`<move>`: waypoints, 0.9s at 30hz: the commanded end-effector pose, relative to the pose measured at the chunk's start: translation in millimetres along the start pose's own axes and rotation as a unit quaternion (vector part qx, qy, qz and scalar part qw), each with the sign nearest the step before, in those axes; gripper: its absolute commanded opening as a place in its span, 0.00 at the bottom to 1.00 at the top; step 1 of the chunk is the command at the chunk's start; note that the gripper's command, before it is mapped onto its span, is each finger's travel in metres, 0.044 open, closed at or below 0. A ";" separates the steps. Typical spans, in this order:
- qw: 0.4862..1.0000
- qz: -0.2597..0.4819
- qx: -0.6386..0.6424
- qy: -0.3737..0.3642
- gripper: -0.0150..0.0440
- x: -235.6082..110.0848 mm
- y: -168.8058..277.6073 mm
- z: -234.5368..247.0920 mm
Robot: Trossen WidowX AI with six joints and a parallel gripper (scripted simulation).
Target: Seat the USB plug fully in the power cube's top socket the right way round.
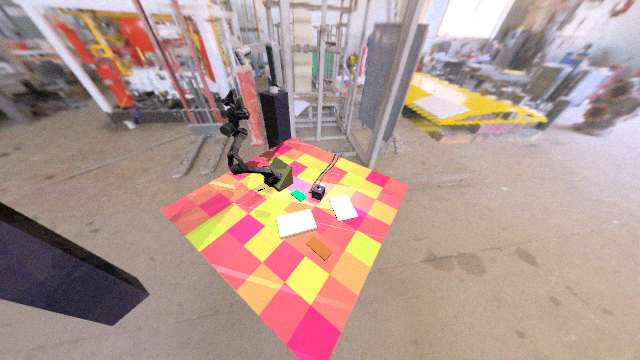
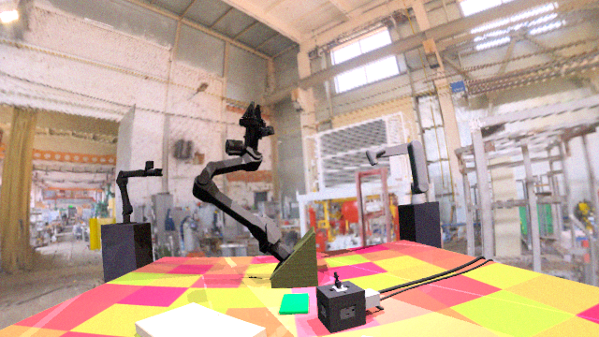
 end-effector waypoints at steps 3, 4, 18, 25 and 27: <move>0.997 -0.029 -0.077 0.000 1.00 16.4 -28.3 -0.4; 0.991 -0.051 -0.127 -0.001 1.00 27.3 -48.4 2.0; 0.818 -0.305 -0.487 -0.003 1.00 90.2 -221.0 113.6; 0.701 -0.450 -0.553 -0.004 1.00 85.7 -283.5 200.6; 0.669 -0.490 -0.559 -0.001 1.00 77.9 -297.1 227.7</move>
Point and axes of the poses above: the point midway between the two fingers, 35 mm back from their tips, its own x axis out along the fingers, its own z axis across the jaws, y = z × x, the point moved 4 cm from there along -x, back along the fingers, and after that the axes turned 4 degrees about x, right-handed, at the moved point
